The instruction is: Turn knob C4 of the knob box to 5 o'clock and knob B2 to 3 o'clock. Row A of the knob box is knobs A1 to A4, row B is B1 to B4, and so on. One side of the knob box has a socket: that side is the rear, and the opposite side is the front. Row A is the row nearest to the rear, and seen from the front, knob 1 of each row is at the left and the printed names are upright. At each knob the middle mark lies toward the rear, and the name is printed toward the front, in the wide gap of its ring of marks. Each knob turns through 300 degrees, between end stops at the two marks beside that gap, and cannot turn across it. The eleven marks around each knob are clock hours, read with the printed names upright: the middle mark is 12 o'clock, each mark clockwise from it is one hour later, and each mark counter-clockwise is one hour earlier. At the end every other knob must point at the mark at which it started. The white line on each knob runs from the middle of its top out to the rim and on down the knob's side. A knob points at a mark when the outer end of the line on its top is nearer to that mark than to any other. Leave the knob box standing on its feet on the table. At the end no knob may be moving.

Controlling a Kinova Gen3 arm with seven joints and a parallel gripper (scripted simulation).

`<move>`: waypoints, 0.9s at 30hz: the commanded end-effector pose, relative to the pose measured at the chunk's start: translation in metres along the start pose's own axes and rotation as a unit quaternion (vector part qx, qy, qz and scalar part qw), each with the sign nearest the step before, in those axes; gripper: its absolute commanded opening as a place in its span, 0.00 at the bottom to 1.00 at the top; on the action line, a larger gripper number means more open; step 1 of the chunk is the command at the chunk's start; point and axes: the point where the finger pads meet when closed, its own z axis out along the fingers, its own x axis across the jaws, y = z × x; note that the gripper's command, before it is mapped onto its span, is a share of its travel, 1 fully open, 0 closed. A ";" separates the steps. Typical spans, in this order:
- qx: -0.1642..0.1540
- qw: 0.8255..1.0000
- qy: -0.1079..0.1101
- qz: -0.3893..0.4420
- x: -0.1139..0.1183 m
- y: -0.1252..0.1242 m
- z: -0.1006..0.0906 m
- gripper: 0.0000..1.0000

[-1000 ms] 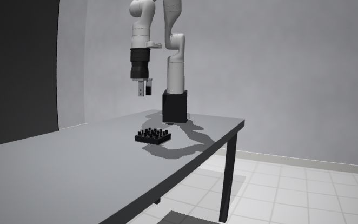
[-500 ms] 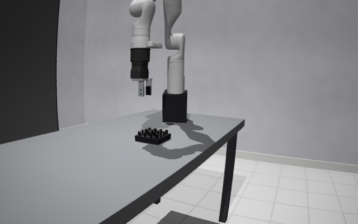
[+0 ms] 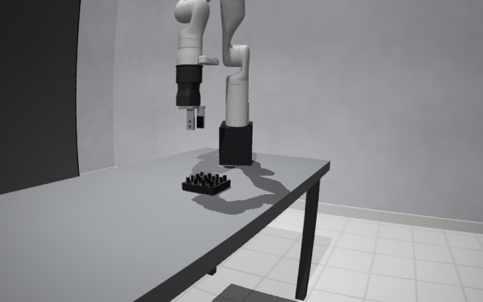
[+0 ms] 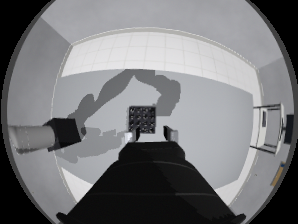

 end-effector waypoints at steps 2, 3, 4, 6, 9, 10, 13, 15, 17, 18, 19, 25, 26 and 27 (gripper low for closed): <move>0.000 1.000 0.001 0.000 0.001 0.000 -0.001 1.00; 0.000 1.000 0.001 0.000 0.001 0.000 -0.001 1.00; 0.000 1.000 0.001 0.000 0.001 0.000 -0.001 1.00; 0.000 1.000 0.001 0.000 0.001 0.000 -0.001 1.00; 0.000 1.000 0.001 0.000 0.001 0.000 -0.001 1.00; 0.000 1.000 0.001 0.000 0.001 0.000 -0.001 1.00; 0.000 1.000 0.001 0.000 0.001 0.000 -0.001 1.00; 0.000 1.000 0.001 0.000 0.001 0.000 -0.001 1.00; 0.000 1.000 0.001 0.000 0.001 0.000 -0.001 1.00; 0.000 1.000 0.001 0.000 0.001 0.000 -0.001 1.00; 0.000 1.000 0.001 0.000 0.001 0.000 -0.001 1.00; 0.000 1.000 0.001 0.000 0.001 0.000 -0.001 1.00; 0.000 1.000 0.001 0.000 0.001 0.000 -0.001 1.00; 0.000 1.000 0.001 0.000 0.001 0.000 -0.001 1.00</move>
